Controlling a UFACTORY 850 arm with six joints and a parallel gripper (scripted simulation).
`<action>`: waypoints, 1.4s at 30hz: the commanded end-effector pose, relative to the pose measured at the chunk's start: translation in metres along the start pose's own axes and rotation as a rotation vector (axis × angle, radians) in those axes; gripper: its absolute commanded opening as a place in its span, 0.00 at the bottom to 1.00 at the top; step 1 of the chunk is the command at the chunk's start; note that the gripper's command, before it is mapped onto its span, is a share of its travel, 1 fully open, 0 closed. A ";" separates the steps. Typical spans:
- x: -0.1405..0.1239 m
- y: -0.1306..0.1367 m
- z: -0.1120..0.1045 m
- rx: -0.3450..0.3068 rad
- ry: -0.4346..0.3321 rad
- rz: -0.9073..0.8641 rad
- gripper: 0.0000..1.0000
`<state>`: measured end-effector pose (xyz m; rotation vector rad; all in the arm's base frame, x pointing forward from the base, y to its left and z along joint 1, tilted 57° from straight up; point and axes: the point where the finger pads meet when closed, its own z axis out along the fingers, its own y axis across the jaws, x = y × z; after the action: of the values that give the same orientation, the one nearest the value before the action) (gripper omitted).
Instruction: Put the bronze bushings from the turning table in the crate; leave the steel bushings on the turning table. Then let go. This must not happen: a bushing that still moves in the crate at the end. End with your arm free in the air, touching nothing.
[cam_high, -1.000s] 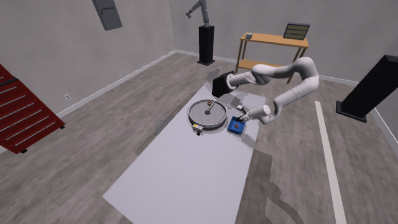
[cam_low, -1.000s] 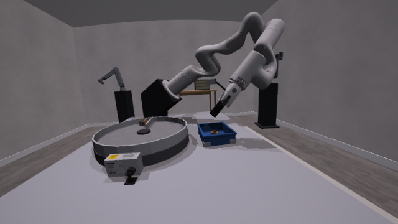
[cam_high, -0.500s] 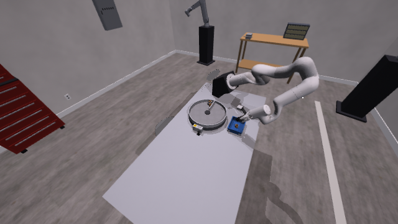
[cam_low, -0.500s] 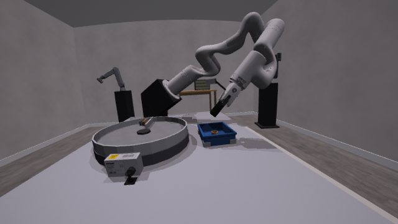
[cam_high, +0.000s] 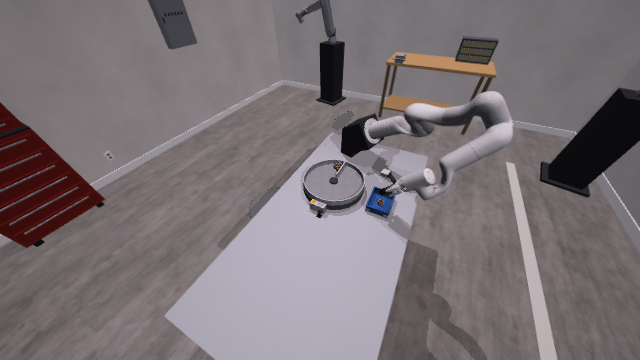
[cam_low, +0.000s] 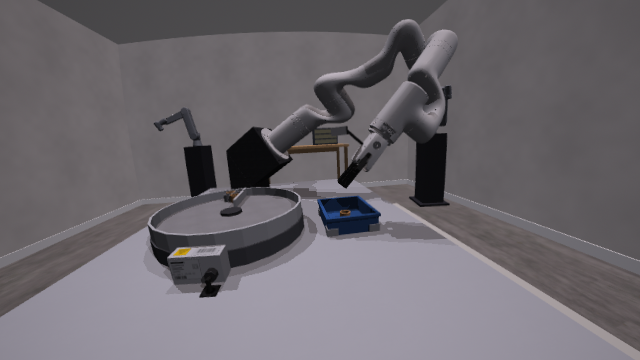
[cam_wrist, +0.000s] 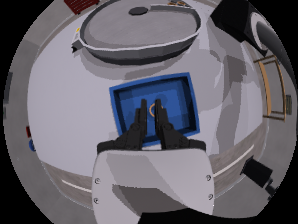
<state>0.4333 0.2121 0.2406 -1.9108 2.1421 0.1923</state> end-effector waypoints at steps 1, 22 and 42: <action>0.000 0.000 0.000 0.001 0.000 0.000 0.12; 0.007 0.001 0.006 0.000 -0.002 0.000 0.10; 0.117 0.025 0.097 -0.001 -0.003 0.000 0.10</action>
<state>0.4102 0.1465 0.1409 -1.9320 2.1792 0.1759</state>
